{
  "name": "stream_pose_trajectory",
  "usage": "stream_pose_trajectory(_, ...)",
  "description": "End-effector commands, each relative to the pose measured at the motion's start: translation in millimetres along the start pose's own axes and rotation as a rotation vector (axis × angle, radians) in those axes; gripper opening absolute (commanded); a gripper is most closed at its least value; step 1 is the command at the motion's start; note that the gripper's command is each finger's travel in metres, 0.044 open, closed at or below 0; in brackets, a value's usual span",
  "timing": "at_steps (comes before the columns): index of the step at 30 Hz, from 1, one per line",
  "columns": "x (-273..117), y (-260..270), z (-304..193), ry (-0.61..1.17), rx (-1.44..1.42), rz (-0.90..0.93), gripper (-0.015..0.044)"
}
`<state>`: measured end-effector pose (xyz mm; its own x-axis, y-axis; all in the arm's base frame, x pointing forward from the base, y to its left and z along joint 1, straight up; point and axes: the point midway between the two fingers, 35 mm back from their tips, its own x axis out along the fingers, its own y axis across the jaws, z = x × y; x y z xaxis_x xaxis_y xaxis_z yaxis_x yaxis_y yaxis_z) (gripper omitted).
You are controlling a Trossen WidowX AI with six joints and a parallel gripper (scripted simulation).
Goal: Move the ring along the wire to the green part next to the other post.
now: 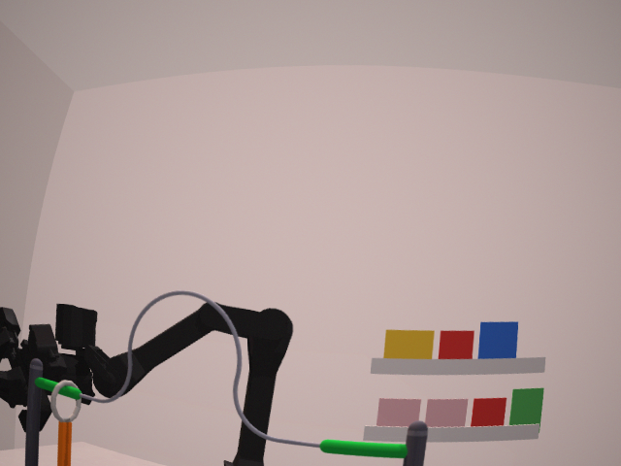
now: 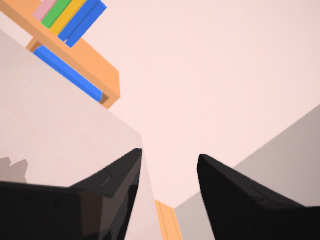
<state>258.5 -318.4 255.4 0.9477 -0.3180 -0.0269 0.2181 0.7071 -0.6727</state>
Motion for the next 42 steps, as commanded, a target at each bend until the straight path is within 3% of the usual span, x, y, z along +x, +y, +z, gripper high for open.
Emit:
stream_pose_trajectory(1,-17,24,6,0.011,0.066,0.035,0.016)
stream_pose_trajectory(26,-125,230,-9,0.126,0.531,0.257,0.016)
stream_pose_trajectory(42,-78,211,27,0.048,0.702,0.257,0.016)
